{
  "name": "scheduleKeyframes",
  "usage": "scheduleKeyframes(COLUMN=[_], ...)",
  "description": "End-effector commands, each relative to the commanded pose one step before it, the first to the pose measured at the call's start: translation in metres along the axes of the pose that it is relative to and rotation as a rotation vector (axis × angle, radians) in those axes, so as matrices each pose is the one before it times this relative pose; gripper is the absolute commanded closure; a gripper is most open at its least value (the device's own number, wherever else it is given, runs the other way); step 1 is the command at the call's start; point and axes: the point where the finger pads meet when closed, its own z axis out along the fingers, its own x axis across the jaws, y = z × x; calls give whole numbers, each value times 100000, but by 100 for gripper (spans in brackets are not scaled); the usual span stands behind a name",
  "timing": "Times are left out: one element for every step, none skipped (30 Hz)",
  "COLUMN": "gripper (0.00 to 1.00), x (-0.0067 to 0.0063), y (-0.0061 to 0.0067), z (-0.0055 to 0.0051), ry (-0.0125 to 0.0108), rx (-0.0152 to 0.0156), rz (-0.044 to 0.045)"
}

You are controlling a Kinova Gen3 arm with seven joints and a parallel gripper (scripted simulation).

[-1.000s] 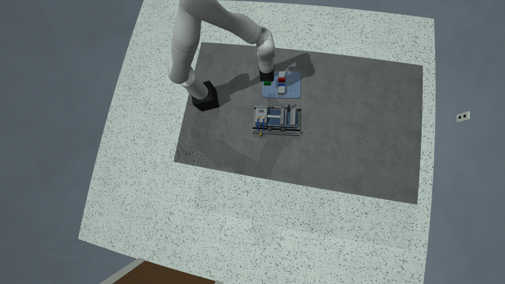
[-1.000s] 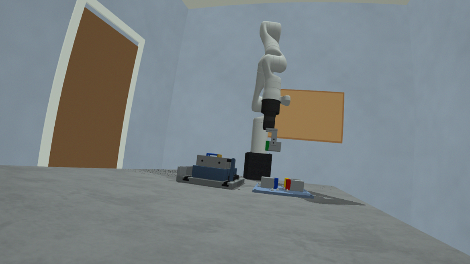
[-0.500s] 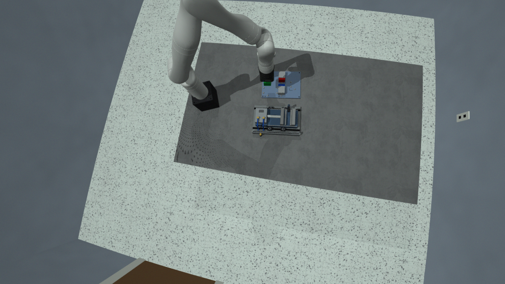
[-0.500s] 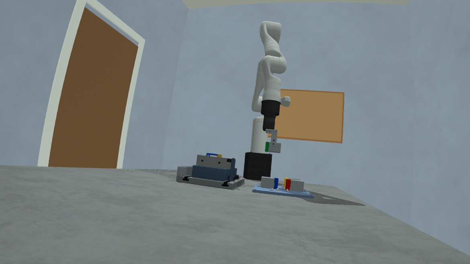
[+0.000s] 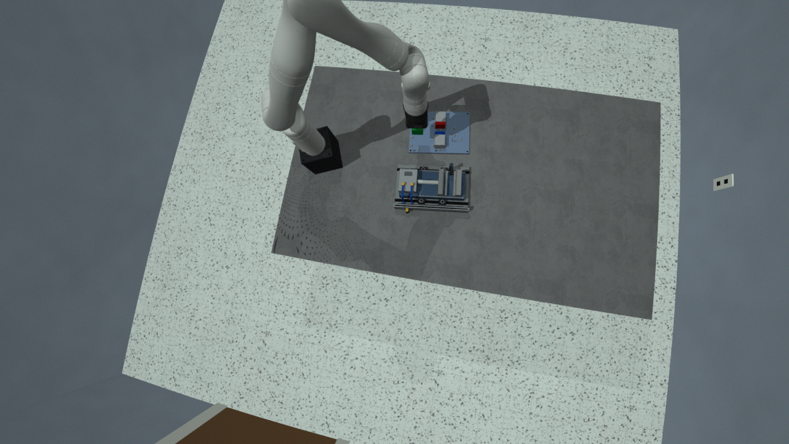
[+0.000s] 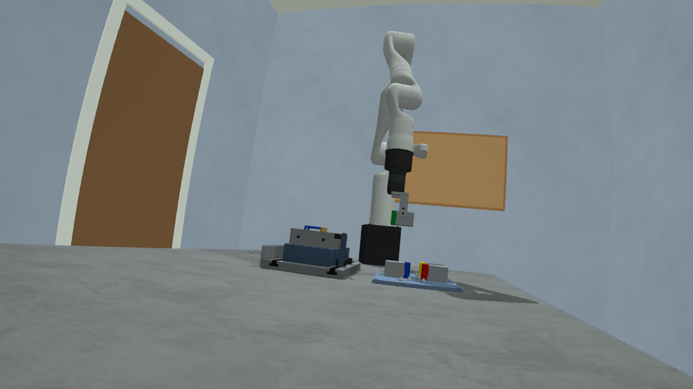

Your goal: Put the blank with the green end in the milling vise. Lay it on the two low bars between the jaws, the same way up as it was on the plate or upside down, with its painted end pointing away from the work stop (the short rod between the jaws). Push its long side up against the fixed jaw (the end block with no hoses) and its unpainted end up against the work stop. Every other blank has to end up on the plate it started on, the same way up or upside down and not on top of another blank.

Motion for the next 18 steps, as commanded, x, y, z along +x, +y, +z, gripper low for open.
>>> scheduleKeyframes(gripper=[100,100,100,100,100,100,100,100,100,100,100,100,100,100,100,100,100,100], x=[-1,-10,-10,-10,-10,-10,-10,0,0,27,-4,-4,-4,-4,-4,-4,-4,-4], y=[-2,2,2,2,2,2,2,0,0,-4,1,1,1,1,1,1,1,1], z=[24,24,24,24,24,24,24,0,0,-26,11,11,11,11,11,11,11,11], ry=[49,-10,-10,-10,-10,-10,-10,0,0,84,-6,-6,-6,-6,-6,-6,-6,-6], rx=[9,-2,-2,-2,-2,-2,-2,0,0,18,-1,-1,-1,-1,-1,-1,-1,-1], rz=[-3,0,0,0,0,0,0,0,0,3,0,0,0,0,0,0,0,0])
